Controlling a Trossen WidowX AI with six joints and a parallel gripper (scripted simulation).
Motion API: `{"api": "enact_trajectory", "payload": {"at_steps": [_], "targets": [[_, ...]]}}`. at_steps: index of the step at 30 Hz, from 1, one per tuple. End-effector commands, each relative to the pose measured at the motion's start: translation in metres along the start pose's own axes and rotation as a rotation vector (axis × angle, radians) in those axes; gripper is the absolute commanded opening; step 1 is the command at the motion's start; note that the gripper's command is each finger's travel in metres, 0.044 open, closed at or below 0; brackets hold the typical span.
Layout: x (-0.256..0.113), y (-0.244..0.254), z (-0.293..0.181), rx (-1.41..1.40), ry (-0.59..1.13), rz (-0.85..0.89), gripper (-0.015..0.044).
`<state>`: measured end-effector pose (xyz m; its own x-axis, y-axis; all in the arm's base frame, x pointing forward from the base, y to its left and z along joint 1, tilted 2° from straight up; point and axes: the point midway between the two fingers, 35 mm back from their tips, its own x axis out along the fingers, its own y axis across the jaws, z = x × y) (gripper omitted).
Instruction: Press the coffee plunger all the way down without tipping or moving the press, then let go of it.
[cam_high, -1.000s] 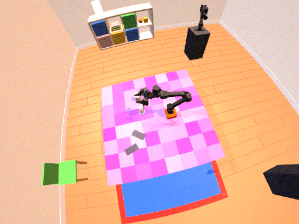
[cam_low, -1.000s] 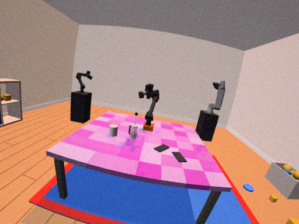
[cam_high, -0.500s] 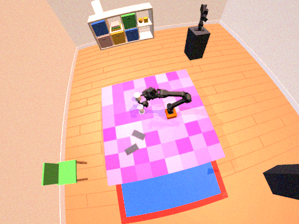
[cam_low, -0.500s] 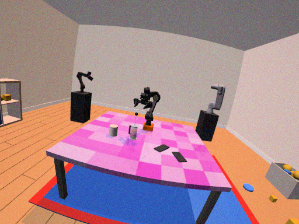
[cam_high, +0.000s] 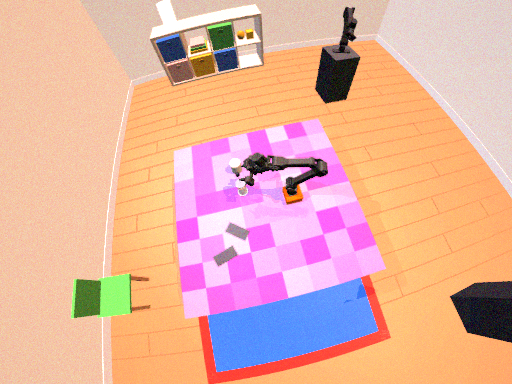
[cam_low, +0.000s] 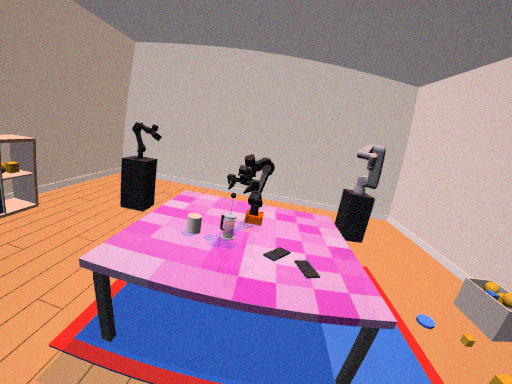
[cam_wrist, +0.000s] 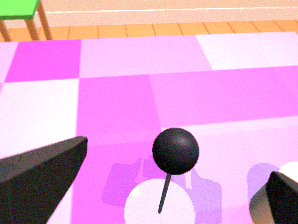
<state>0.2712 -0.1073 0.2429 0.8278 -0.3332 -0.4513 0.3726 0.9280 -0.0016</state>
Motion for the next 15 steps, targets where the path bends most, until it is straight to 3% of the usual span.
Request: {"api": "enact_trajectory", "payload": {"at_steps": [1,15], "targets": [[0.007,-0.001,-0.003,-0.004,0.007,-0.006,0.0440],[0.030,-0.001,-0.004,-0.004,0.005,-0.006,0.0440]]}}
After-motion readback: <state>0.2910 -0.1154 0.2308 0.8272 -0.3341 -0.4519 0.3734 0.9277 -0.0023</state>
